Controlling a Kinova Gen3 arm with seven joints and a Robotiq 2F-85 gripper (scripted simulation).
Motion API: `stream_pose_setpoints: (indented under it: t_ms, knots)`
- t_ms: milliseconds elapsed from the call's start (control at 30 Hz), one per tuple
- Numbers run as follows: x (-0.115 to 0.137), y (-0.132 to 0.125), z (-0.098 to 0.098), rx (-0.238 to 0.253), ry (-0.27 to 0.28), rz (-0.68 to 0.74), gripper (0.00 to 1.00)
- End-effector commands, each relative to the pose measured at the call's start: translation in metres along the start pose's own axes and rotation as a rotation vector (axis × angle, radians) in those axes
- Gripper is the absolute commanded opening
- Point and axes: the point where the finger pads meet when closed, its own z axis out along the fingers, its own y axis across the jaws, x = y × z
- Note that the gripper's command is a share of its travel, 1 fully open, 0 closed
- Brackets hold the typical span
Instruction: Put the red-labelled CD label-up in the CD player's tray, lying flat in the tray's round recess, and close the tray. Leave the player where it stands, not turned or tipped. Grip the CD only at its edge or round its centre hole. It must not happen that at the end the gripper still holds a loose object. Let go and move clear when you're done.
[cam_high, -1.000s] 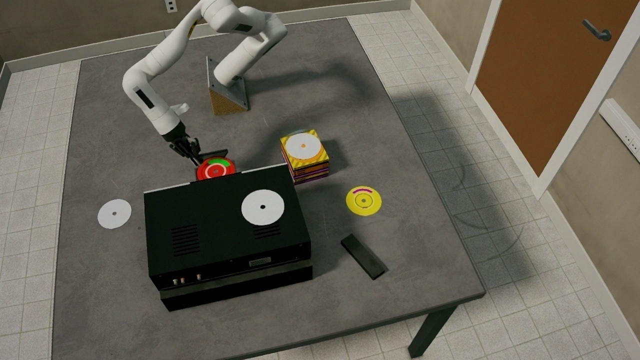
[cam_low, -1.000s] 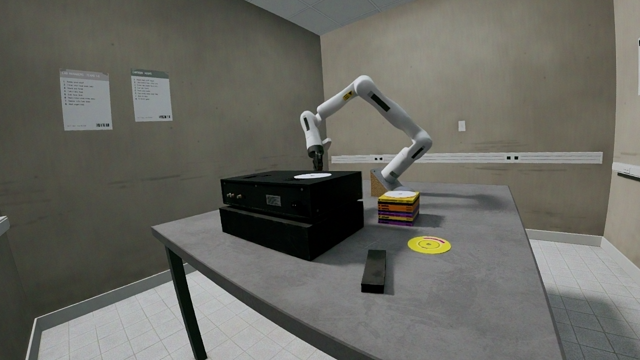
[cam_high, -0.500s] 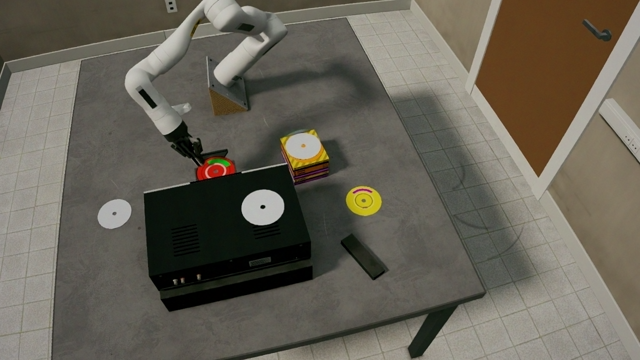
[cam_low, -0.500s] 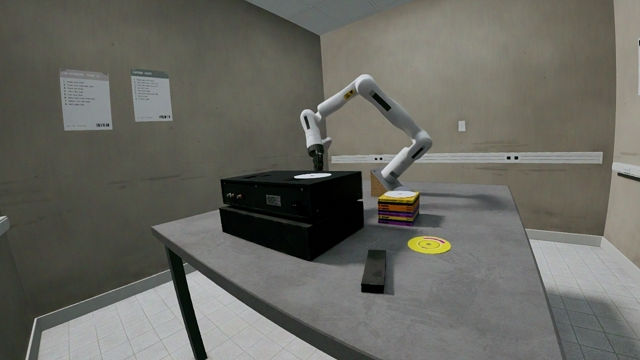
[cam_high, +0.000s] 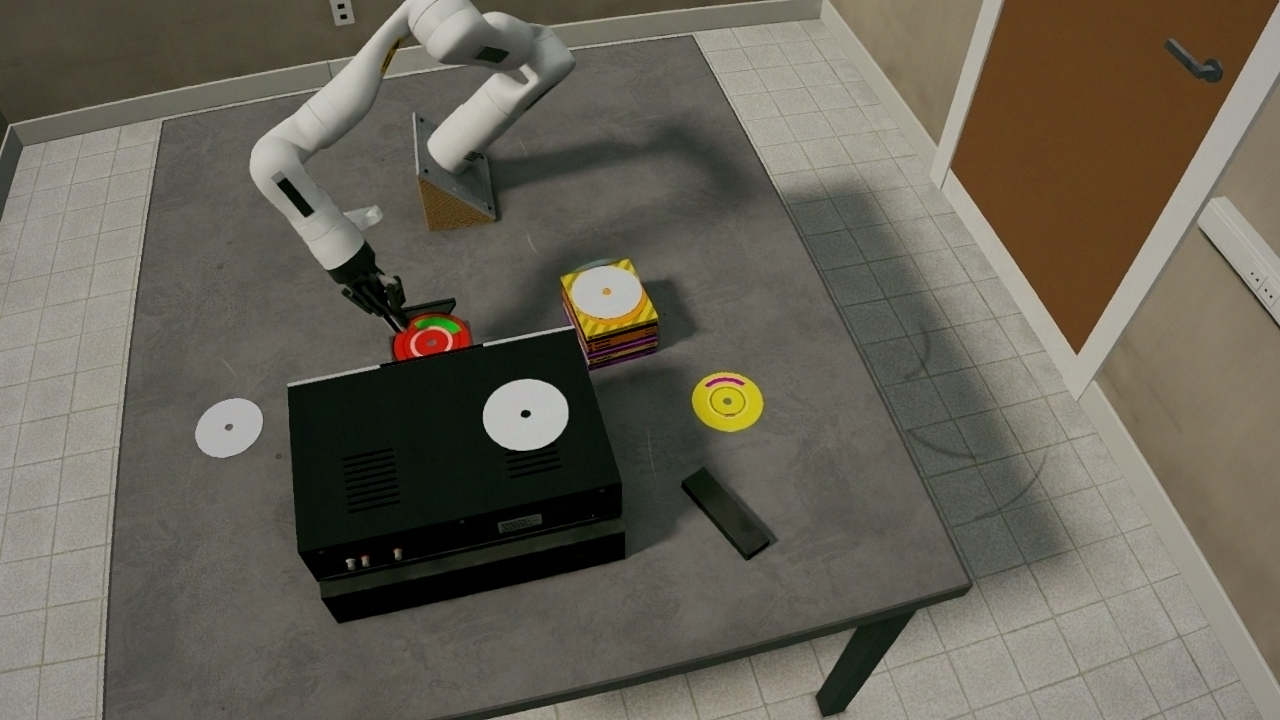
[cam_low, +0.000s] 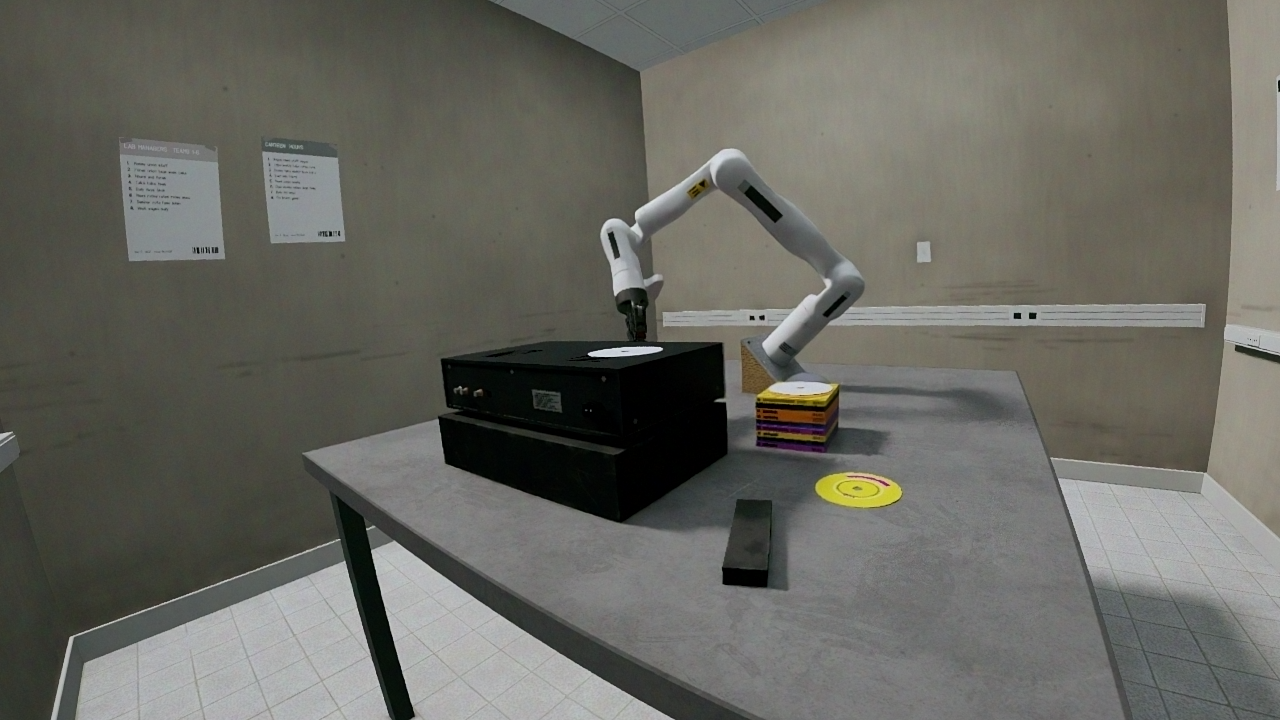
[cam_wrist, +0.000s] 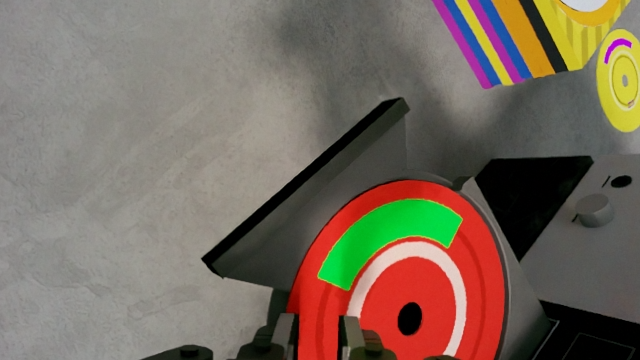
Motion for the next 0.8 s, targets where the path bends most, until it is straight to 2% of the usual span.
stream_pose_setpoints:
  t_ms: [0, 333, 633, 767]
  knots:
    - [0.0, 0.001, -0.001, 0.0, -0.002, -0.001, 0.24]
    - [0.0, 0.001, -0.004, 0.0, -0.002, -0.001, 0.24]
    - [0.0, 0.001, -0.031, 0.0, -0.002, -0.001, 0.24]
    - [0.0, 0.001, -0.035, 0.0, -0.002, -0.001, 0.24]
